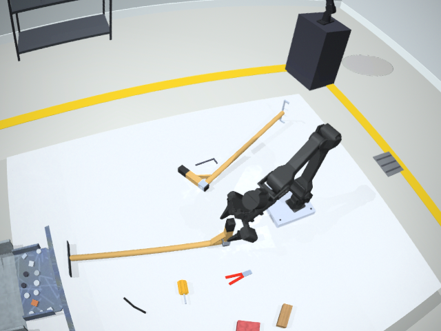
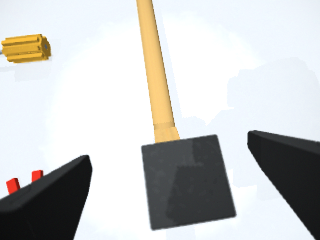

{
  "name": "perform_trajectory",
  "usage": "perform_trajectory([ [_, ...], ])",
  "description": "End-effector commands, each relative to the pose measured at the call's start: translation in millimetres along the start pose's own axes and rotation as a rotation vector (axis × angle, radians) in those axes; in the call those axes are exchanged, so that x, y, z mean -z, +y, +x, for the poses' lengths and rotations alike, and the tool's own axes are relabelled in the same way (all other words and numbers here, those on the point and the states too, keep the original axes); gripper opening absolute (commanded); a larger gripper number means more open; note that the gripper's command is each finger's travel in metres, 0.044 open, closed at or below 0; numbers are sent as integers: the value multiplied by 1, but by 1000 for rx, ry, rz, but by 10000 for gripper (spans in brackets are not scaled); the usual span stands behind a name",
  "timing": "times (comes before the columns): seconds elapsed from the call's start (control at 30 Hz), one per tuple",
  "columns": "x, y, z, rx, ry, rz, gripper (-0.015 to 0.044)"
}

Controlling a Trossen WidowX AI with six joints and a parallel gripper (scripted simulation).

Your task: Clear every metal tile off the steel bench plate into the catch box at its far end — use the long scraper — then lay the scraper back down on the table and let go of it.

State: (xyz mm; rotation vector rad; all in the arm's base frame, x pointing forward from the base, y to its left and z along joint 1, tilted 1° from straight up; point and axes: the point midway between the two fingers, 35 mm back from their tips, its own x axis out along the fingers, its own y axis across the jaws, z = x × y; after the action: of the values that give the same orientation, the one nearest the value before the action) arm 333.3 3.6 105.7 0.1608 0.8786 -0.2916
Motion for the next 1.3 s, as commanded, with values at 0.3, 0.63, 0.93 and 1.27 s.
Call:
perform_trajectory([
  [0.3,2,-1,8,2,3,-1,361],
  [0.63,2,-1,8,2,3,-1,99],
  [0.93,2,-1,8,2,3,-1,0],
  [1.27,1,2,7,-3,4,-6,0],
])
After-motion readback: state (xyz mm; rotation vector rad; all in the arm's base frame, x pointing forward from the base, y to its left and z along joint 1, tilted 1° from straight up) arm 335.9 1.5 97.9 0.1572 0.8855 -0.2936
